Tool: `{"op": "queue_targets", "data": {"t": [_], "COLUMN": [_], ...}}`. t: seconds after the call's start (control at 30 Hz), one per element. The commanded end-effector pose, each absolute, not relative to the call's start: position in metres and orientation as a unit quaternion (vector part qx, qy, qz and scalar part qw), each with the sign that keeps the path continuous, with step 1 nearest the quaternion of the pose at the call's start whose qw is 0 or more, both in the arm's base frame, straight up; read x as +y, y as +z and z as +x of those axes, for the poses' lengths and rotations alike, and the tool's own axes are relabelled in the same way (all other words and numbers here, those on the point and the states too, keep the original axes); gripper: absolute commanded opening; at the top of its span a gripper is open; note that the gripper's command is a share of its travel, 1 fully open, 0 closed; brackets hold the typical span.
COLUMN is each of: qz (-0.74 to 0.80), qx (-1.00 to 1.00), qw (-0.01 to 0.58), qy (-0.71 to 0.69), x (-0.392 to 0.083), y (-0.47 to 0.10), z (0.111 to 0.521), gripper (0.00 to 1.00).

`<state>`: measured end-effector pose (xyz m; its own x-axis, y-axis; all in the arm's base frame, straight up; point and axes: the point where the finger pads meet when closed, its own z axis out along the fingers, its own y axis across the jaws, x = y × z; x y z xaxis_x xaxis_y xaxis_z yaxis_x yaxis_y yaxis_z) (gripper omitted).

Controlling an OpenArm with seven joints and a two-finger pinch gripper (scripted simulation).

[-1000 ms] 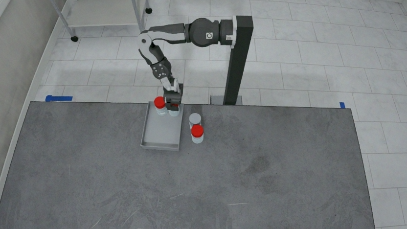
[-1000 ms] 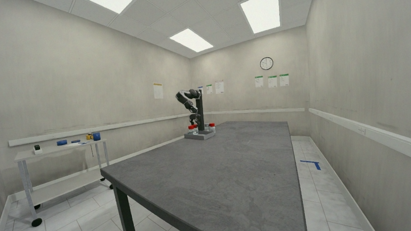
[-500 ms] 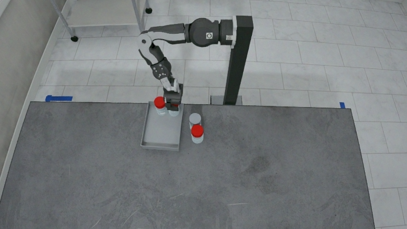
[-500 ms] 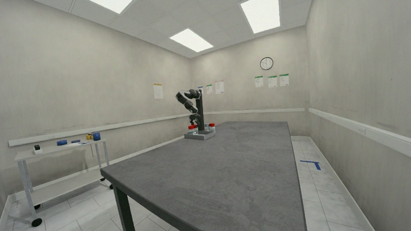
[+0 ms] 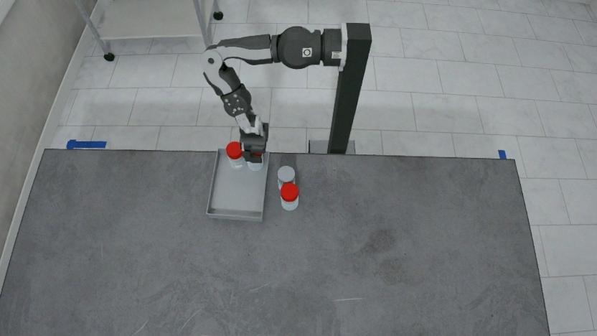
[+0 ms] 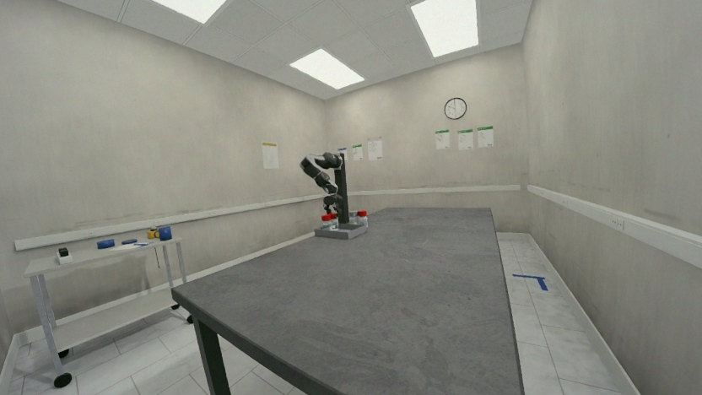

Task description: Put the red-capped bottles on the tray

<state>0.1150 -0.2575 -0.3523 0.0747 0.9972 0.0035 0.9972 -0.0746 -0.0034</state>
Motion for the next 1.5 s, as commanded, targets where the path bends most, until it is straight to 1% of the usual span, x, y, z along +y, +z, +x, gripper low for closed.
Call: {"op": "queue_targets", "data": {"t": [0.0,0.7,0.73,1.47], "qz": [-0.733,-0.732,-0.733,-0.733], "qx": [-0.681,-0.681,-0.68,-0.68], "qw": [0.001,0.001,0.002,0.002], "qy": [-0.004,-0.005,-0.002,-0.002], "x": [-0.257,-0.2569,-0.2574,-0.2574], "y": [-0.352,-0.3521,-0.3519,-0.3519], "z": [0.1166,0.1169,0.1159,0.1159], "gripper": [0.0,0.0,0.52,0.52]}}
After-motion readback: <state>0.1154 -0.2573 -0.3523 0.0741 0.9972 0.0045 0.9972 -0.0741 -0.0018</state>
